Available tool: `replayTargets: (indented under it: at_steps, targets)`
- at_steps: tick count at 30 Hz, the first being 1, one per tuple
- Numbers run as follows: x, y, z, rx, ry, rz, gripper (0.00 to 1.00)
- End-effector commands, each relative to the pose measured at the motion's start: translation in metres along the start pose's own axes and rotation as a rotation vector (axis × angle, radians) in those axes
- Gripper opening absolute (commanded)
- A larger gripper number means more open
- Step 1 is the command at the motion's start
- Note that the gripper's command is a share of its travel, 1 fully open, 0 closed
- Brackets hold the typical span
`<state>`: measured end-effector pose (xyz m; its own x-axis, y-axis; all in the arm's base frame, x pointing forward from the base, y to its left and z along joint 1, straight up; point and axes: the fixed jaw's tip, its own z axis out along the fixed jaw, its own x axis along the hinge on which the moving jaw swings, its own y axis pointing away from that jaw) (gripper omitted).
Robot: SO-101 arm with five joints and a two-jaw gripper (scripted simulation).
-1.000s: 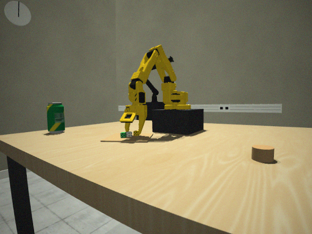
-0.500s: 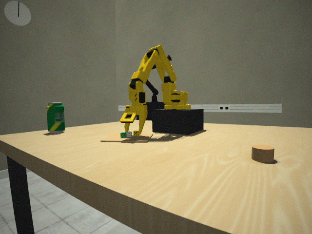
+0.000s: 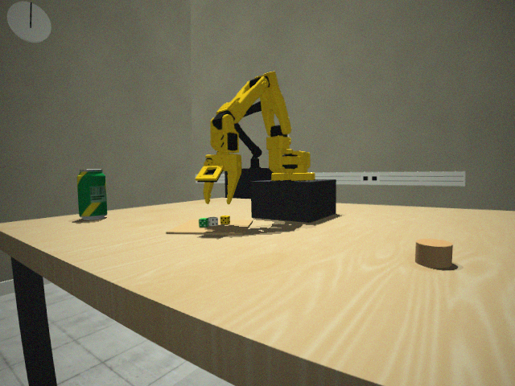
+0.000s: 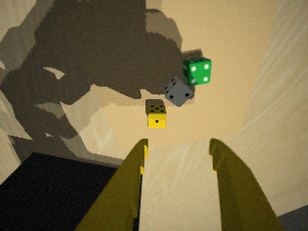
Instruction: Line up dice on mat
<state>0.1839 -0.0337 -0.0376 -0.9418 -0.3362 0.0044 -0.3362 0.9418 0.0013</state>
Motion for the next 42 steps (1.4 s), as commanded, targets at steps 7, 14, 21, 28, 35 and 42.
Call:
replayTargets:
  at_steps: [7, 14, 21, 28, 35, 42]
  targets:
    - [0.001, 0.002, -0.021, 0.002, -0.005, 0.001, 0.27]
    - [0.001, 0.002, -0.021, 0.002, -0.005, 0.001, 0.27]
    - [0.001, 0.002, -0.021, 0.002, -0.005, 0.001, 0.27]
    - [0.001, 0.002, -0.021, 0.002, -0.005, 0.001, 0.27]
    - [0.001, 0.006, -0.026, 0.002, -0.005, 0.029, 0.27]
    - [0.002, 0.021, -0.044, 0.002, -0.006, 0.141, 0.27]
